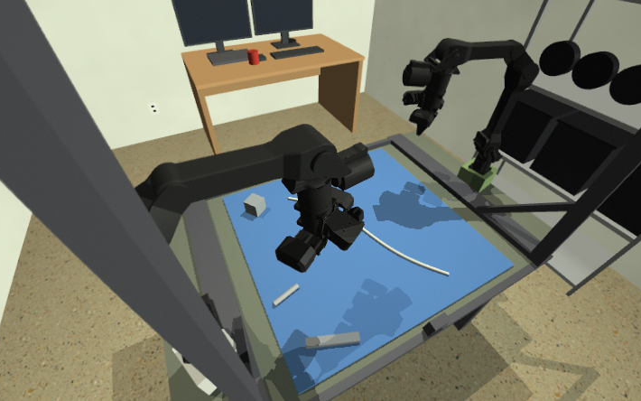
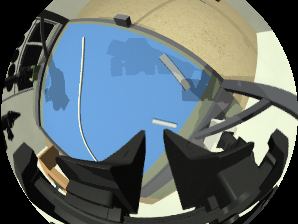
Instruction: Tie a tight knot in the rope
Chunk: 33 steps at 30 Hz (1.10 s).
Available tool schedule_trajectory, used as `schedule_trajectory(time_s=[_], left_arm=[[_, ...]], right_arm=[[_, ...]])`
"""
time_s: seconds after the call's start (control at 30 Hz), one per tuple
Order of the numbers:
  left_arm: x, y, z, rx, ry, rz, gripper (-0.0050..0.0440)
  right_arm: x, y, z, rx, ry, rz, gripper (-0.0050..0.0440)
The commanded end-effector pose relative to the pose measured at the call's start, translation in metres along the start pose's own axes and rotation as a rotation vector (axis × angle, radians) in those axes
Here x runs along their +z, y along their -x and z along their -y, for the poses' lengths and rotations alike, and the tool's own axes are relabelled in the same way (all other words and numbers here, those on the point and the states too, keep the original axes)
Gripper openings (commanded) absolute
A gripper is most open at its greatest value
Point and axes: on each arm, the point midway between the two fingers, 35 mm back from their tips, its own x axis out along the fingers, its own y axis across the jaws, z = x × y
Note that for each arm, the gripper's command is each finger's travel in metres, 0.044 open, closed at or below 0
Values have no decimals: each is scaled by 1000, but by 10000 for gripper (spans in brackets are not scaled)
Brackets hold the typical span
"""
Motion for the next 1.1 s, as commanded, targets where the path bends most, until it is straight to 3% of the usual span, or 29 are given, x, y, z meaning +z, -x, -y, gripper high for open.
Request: schedule_trajectory(time_s=[0.0, 0.13, 0.47, 0.6, 0.67, 0.87, 1.07], left_arm=[[1, 6, 0, 14, -3, 13, 85], [1, 6, 0, 14, -3, 13, 85], [1, 6, 0, 14, -3, 13, 85], [1, 6, 0, 14, -3, 13, 85], [1, 6, 0, 14, -3, 13, 85], [1, 6, 0, 14, -3, 13, 85], [1, 6, 0, 14, -3, 13, 85]], right_arm=[[8, -1, -26, 21, -5, 12, 85], [11, -6, -42, 23, -11, 10, 85], [8, -50, -151, 38, -50, -8, 85], [-7, -76, -197, 42, -67, -18, 85], [-7, -76, -197, 42, -67, -18, 85], [-39, -116, -254, 42, -88, -26, 85], [-71, -148, -290, 40, -103, -31, 85]])
